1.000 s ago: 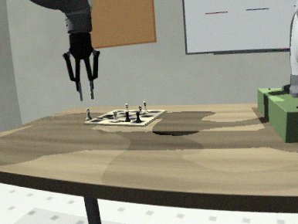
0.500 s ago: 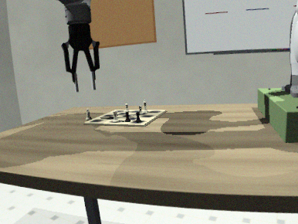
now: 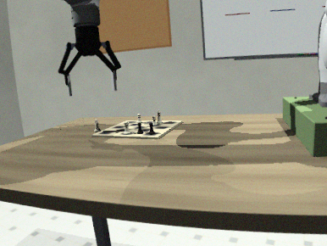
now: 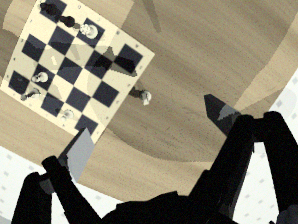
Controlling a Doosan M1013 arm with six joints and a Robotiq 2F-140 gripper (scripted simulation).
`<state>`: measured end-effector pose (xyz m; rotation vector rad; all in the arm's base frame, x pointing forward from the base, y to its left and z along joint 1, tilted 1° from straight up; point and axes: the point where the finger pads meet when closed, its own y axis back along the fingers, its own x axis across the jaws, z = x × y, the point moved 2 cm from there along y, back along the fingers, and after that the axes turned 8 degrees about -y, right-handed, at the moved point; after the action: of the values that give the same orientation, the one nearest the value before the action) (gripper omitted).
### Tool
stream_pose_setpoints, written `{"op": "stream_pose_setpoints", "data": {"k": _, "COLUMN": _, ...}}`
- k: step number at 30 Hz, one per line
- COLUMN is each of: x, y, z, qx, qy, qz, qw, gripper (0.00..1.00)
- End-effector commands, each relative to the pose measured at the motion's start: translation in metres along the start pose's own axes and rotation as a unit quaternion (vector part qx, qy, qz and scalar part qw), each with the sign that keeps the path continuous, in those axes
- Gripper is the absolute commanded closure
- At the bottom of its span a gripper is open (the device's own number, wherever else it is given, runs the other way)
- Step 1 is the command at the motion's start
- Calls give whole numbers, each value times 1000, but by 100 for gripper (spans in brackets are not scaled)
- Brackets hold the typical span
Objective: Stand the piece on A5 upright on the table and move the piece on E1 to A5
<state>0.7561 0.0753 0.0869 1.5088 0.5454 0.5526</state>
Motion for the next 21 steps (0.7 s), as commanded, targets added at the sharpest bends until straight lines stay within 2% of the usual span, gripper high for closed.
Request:
{"op": "stream_pose_setpoints", "data": {"k": 1, "x": 0, "y": 0, "z": 0, "qx": 0, "qy": 0, "qz": 0, "qw": 1000, "gripper": 0}}
{"op": "stream_pose_setpoints", "data": {"k": 7, "x": -2, "y": 0, "z": -3, "qx": 0, "qy": -19, "qz": 0, "qw": 1000, "gripper": 0}}
{"op": "stream_pose_setpoints", "data": {"k": 14, "x": -13, "y": 1, "z": -21, "qx": 0, "qy": -118, "qz": 0, "qw": 993, "gripper": 0}}
{"op": "stream_pose_setpoints", "data": {"k": 16, "x": -21, "y": 2, "z": -33, "qx": 0, "qy": -184, "qz": 0, "qw": 983, "gripper": 0}}
{"op": "stream_pose_setpoints", "data": {"k": 21, "x": -49, "y": 2, "z": -71, "qx": 3, "qy": -336, "qz": 0, "qw": 942, "gripper": 0}}
